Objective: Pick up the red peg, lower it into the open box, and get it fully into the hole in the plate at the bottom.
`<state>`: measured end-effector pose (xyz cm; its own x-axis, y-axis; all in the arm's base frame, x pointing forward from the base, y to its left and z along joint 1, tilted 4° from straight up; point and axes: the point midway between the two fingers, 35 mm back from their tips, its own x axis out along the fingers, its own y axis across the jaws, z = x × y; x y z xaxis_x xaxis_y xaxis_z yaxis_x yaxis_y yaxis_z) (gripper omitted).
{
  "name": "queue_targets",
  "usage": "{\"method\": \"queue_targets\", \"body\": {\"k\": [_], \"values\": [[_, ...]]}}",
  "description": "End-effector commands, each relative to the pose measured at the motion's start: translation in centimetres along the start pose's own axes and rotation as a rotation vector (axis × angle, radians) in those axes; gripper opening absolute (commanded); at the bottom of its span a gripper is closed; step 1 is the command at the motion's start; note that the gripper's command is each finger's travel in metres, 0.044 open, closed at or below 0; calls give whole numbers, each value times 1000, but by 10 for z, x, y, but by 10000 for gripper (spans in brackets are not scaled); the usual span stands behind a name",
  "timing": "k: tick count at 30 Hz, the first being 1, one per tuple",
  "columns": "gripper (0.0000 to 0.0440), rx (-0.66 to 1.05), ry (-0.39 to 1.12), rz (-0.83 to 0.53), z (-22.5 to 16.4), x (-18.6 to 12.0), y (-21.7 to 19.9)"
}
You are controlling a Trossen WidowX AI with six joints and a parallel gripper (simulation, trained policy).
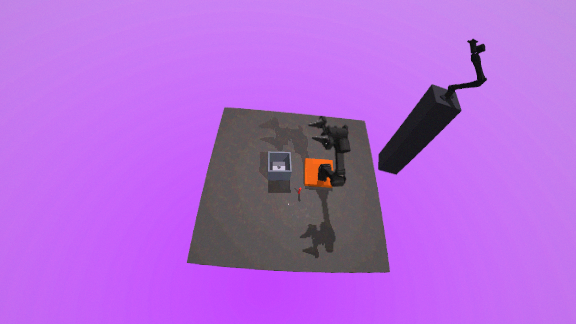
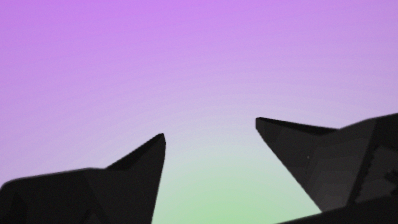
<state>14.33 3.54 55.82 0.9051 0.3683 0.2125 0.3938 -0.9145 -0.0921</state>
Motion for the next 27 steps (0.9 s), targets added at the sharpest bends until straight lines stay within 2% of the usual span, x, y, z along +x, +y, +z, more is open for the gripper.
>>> {"method": "queue_targets", "body": {"k": [1, 2, 27], "values": [[426, 15, 7, -1, -2, 0, 3], [440, 38, 13, -3, -4, 0, 6], [440, 878, 117, -186, -30, 20, 46]]}}
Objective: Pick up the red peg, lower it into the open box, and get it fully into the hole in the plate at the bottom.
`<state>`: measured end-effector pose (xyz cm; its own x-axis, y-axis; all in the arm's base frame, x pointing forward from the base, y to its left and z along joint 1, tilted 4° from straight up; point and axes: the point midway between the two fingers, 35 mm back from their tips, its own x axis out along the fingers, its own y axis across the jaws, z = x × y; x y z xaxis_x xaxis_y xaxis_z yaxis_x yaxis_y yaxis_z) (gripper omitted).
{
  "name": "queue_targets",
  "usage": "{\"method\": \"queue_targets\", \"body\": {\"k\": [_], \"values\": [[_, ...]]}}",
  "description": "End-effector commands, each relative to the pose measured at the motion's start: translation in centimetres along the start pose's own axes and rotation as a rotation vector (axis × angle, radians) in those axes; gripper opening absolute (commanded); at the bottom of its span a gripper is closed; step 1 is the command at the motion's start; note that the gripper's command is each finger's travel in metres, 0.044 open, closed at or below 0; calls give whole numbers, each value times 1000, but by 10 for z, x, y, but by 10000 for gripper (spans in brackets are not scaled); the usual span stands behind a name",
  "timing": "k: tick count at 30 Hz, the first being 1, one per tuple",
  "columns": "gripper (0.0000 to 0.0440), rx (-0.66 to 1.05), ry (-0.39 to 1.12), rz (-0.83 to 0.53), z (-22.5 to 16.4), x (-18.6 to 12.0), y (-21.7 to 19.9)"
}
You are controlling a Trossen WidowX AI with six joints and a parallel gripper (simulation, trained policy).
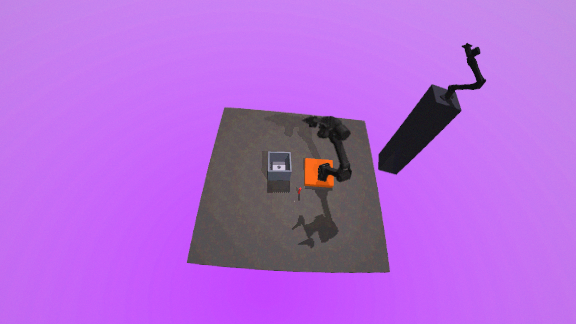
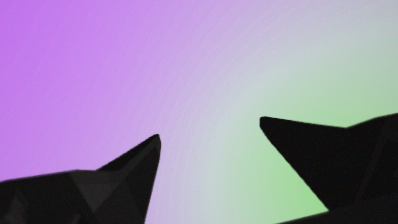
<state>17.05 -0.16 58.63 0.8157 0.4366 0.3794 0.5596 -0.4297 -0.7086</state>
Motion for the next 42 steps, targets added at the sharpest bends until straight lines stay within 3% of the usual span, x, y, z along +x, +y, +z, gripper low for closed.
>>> {"method": "queue_targets", "body": {"k": [1, 22, 42], "values": [[440, 106, 11, -14, -5, 3, 4], [440, 832, 54, -32, -17, 30, 42], [440, 1511, 104, 96, 10, 56, 94]]}}
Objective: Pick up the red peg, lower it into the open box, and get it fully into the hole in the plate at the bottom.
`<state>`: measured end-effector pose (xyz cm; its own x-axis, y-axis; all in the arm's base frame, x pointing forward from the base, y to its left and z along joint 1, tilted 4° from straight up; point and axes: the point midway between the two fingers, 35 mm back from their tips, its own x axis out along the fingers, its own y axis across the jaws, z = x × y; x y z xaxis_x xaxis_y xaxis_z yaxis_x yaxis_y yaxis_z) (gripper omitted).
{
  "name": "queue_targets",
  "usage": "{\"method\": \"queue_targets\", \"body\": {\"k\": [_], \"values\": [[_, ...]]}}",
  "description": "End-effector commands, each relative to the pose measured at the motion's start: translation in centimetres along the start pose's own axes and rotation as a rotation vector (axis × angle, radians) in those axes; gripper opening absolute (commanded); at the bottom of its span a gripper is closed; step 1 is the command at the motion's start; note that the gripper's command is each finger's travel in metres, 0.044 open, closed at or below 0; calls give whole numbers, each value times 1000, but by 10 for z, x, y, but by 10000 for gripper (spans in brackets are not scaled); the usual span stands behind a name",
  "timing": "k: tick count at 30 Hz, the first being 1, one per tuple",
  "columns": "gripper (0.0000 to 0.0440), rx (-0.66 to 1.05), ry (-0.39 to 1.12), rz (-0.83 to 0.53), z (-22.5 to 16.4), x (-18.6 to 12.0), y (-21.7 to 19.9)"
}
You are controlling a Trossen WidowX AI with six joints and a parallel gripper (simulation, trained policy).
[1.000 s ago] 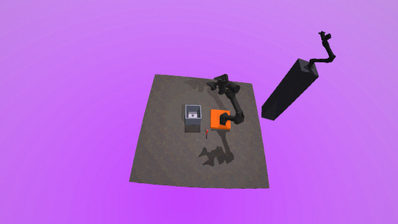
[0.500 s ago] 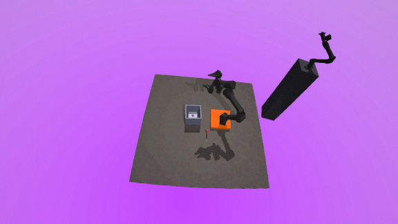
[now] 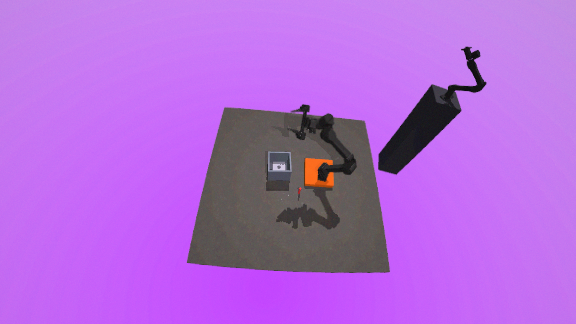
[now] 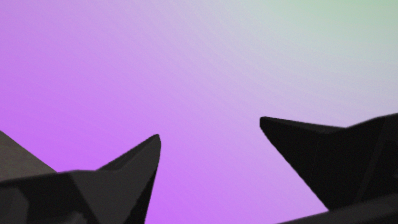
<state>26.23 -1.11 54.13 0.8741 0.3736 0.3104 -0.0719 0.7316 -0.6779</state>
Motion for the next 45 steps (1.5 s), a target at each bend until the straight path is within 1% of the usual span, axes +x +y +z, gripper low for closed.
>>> {"method": "queue_targets", "body": {"k": [1, 13, 24, 34, 45], "values": [[440, 101, 26, 17, -7, 4, 8], [440, 485, 155, 108, -32, 15, 50], [440, 813, 323, 196, -52, 14, 100], [440, 1083, 524, 273, -68, 3, 152], [440, 1340, 799, 340, -81, -21, 211]]}}
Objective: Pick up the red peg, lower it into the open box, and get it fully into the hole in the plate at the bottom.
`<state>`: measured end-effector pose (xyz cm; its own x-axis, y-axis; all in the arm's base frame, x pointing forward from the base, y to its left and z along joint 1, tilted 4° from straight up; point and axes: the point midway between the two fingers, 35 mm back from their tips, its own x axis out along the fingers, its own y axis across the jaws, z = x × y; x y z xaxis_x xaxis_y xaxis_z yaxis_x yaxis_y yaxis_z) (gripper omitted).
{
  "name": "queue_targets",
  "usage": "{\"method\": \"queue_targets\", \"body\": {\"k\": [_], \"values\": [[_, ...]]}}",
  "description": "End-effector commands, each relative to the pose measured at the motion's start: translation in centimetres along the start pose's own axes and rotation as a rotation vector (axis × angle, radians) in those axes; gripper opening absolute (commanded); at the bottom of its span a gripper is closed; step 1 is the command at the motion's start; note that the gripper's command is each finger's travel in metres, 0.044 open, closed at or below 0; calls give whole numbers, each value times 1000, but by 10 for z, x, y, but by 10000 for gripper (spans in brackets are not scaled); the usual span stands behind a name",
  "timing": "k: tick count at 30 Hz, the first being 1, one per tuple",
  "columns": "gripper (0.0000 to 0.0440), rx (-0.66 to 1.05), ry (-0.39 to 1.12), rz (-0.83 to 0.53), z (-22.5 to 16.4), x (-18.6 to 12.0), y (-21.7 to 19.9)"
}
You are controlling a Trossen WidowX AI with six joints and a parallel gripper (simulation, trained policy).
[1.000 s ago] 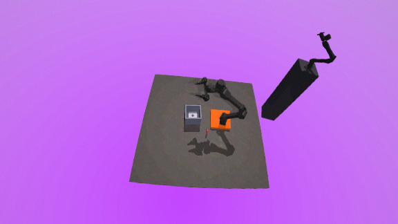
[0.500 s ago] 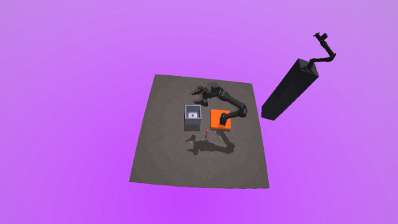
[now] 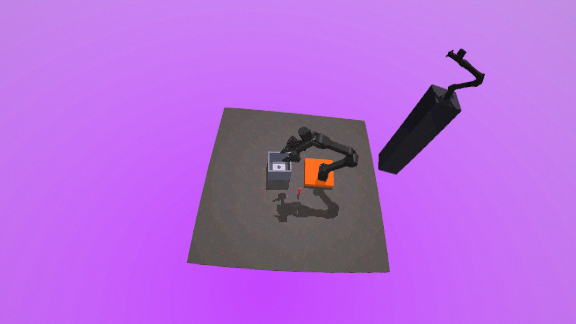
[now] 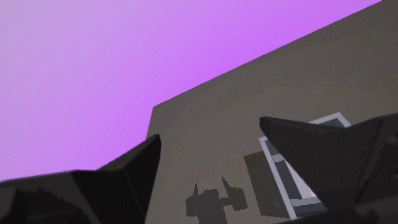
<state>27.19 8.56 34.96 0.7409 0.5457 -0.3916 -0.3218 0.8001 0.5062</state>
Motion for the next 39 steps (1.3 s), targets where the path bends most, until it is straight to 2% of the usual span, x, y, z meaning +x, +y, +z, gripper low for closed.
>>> {"method": "queue_targets", "body": {"k": [1, 18, 29, 39], "values": [[440, 80, 70, -12, -18, 6, -1], [440, 495, 455, -156, -117, 17, 1], [440, 722, 649, -350, -169, 13, 1], [440, 881, 757, -561, -205, 9, -2]]}}
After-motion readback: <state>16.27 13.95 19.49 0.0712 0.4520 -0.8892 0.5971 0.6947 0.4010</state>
